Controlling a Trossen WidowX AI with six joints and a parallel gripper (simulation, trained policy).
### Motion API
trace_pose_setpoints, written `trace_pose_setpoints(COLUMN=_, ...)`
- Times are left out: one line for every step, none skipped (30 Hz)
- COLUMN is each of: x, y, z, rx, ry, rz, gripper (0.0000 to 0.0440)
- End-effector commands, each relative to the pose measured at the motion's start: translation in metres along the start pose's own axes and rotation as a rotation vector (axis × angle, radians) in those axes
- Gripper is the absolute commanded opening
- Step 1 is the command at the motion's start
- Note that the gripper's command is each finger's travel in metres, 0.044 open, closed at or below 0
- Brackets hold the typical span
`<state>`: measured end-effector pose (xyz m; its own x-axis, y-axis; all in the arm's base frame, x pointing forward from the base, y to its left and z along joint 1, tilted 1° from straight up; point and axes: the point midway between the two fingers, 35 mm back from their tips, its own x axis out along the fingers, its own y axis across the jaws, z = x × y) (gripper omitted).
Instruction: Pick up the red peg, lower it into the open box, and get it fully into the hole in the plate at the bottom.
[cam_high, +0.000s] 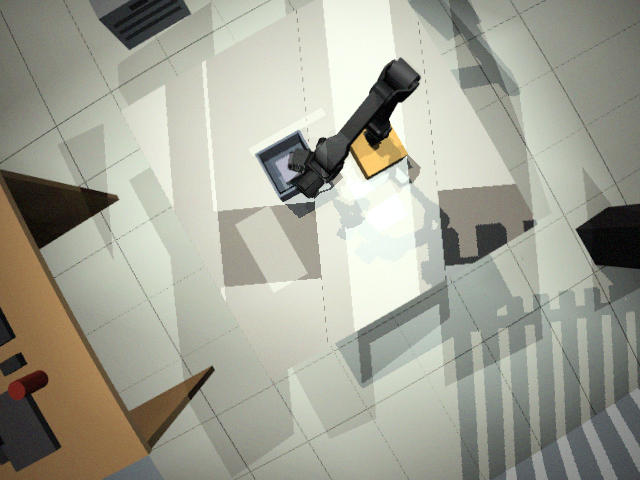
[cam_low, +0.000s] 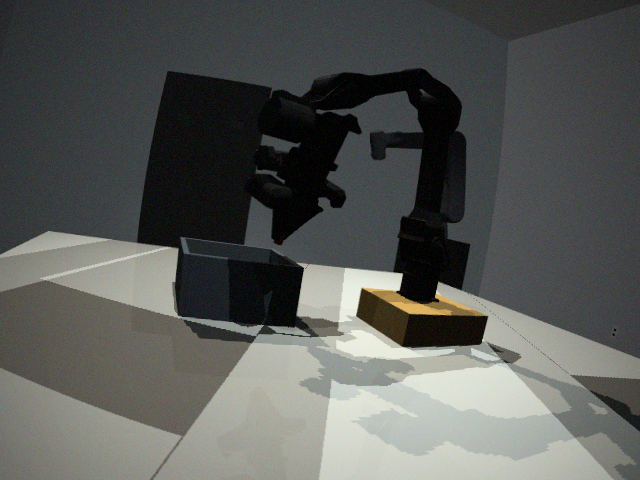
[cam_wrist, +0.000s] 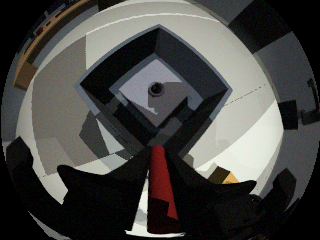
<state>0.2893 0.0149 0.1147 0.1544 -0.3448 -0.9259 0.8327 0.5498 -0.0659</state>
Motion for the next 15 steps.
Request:
trace_pose_setpoints(x=0.011, y=0.002, z=0.017, rx=0.015, ry=-0.007, rz=-0.008, gripper=0.0)
trace_pose_setpoints(x=0.014, y=0.002, z=0.021, rx=0.018, ry=-0.008, rz=-0.008, gripper=0.0)
trace_pose_setpoints(x=0.018, y=0.002, z=0.025, rx=0.02, ry=-0.009, rz=-0.007, gripper=0.0)
trace_pose_setpoints(x=0.021, y=0.002, z=0.029, rx=0.021, ry=-0.009, rz=-0.006, gripper=0.0)
trace_pose_setpoints(x=0.024, y=0.003, z=0.033, rx=0.021, ry=-0.009, rz=-0.005, gripper=0.0)
trace_pose_setpoints(x=0.027, y=0.003, z=0.037, rx=0.021, ry=-0.008, rz=-0.004, gripper=0.0)
trace_pose_setpoints(x=0.031, y=0.003, z=0.041, rx=0.02, ry=-0.006, rz=-0.002, gripper=0.0)
trace_pose_setpoints(x=0.034, y=0.003, z=0.044, rx=0.018, ry=-0.003, rz=-0.001, gripper=0.0)
trace_pose_setpoints(x=0.037, y=0.004, z=0.047, rx=0.015, ry=-0.001, rz=0.001, gripper=0.0)
trace_pose_setpoints(x=0.041, y=0.004, z=0.05, rx=0.011, ry=0.002, rz=0.003, gripper=0.0)
trace_pose_setpoints(x=0.044, y=0.004, z=0.053, rx=0.007, ry=0.005, rz=0.005, gripper=0.0)
trace_pose_setpoints(x=0.047, y=0.004, z=0.056, rx=0.002, ry=0.009, rz=0.007, gripper=0.0)
trace_pose_setpoints(x=0.05, y=0.005, z=0.058, rx=-0.003, ry=0.013, rz=0.01, gripper=0.0)
trace_pose_setpoints(x=0.053, y=0.005, z=0.06, rx=-0.01, ry=0.017, rz=0.012, gripper=0.0)
trace_pose_setpoints(x=0.057, y=0.005, z=0.062, rx=-0.016, ry=0.022, rz=0.014, gripper=0.0)
